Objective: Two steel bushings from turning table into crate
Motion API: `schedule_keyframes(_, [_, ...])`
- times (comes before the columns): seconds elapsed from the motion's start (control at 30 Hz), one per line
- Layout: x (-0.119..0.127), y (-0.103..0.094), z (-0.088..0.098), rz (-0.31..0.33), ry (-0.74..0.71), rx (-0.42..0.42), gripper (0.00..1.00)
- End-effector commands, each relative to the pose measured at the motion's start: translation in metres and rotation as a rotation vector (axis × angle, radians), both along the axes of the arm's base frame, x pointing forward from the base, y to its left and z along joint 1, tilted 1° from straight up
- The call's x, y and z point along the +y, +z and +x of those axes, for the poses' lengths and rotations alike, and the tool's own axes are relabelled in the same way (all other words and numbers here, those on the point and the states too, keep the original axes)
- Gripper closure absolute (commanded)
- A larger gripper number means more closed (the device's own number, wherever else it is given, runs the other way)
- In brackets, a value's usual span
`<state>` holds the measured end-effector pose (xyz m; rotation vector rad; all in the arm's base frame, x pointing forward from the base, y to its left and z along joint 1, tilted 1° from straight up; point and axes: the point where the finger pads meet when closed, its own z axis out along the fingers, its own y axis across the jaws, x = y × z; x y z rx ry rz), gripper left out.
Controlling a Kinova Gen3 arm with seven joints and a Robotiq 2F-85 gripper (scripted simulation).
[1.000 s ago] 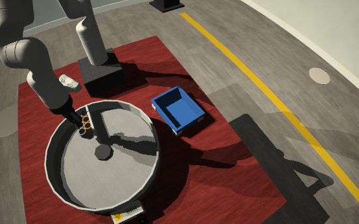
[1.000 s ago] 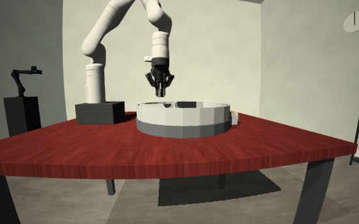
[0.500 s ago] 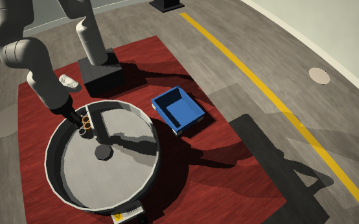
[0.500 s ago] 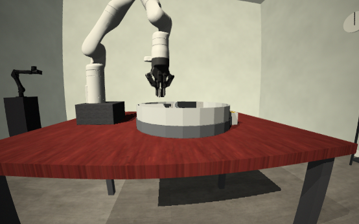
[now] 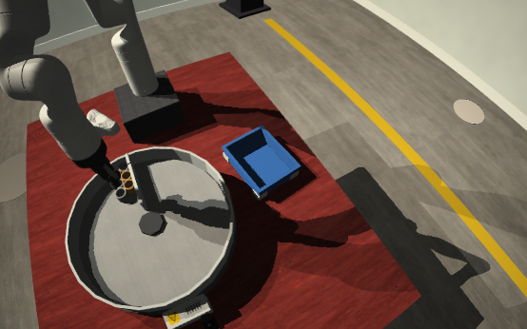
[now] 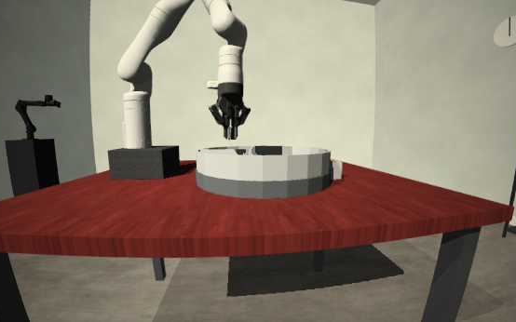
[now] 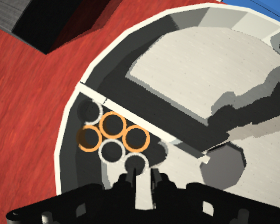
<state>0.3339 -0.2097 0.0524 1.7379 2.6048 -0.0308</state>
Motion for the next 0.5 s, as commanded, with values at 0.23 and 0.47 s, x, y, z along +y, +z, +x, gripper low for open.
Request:
schedule_keyframes(0.23, [0.0,-0.002,0.001,-0.001,-0.001,-0.002,0.86])
schedule_keyframes(0.47, [-0.001,-0.014,0.001,-0.002,-0.003,-0.003,0.86])
